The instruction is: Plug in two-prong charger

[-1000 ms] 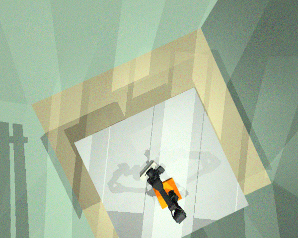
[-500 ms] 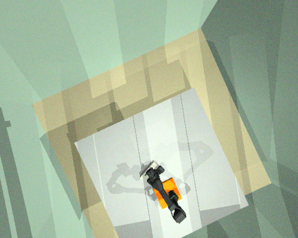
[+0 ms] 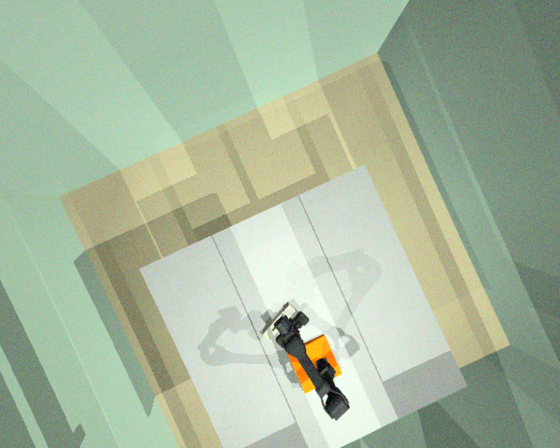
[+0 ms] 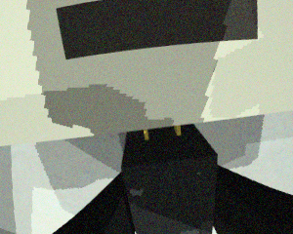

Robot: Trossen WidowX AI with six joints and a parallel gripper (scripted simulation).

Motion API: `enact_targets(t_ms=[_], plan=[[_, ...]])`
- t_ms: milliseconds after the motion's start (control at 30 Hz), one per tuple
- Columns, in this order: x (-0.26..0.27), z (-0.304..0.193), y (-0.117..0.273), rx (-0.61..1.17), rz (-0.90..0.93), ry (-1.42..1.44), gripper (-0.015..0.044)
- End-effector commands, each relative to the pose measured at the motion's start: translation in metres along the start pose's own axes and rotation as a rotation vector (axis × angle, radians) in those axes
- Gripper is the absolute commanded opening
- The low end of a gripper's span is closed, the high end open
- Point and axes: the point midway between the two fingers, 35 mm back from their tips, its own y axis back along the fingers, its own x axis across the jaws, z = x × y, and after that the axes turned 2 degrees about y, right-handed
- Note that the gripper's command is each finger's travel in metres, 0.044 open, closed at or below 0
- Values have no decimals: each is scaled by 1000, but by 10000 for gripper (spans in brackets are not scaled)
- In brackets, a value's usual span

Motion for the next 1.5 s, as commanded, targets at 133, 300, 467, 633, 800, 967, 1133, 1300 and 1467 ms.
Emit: enact_targets(t_ms=[133,300,467,633,800,967,1133,1300,1467], plan=[[0,3,1,-2,3,-5,0],[0,4,2,-2,3,-5,0],[0,6,1,-2,3,-5,0],[0,7,1,-3,3,-5,0],[0,8,2,-3,3,-5,0],[0,9,2,-3,3,-5,0],[0,10,2,-3,3,-5,0],[0,11,2,-3,3,-5,0],[0,11,2,-3,3,-5,0]])
